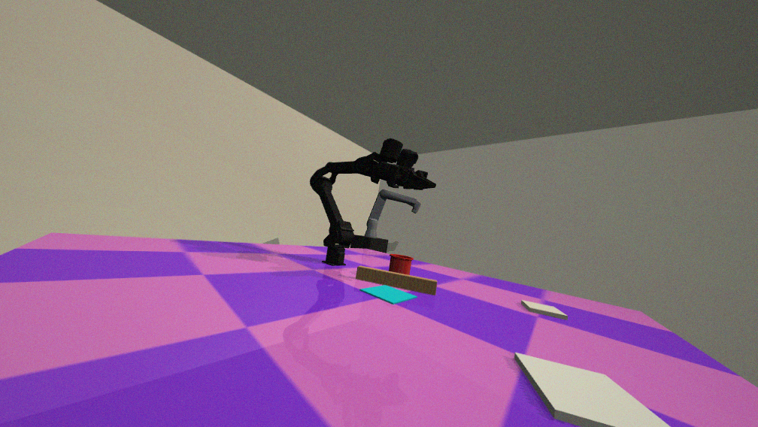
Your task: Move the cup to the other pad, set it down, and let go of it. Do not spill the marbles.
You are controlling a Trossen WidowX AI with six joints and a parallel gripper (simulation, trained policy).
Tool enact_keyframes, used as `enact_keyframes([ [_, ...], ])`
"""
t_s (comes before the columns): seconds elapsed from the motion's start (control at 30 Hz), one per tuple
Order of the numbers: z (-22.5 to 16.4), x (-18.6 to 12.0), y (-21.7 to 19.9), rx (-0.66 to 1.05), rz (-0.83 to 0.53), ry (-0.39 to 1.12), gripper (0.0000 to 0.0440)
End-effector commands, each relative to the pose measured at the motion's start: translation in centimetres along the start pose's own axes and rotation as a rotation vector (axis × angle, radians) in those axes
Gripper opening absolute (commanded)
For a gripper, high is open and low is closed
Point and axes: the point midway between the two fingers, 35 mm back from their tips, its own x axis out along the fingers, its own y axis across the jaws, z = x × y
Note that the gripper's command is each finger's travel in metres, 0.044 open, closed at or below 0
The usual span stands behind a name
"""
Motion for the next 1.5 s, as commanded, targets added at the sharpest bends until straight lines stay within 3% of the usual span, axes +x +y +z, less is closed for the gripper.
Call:
enact_keyframes([
  [0.0,0.1,-0.1,0.4,0.054,-0.001,0.047,0.0106],
  [0.77,-1.3,-0.5,2.6,0.342,-0.051,0.355,0.0124],
  [1.47,-3.6,-1.3,3.7,0.572,-0.217,0.640,0.0137],
])
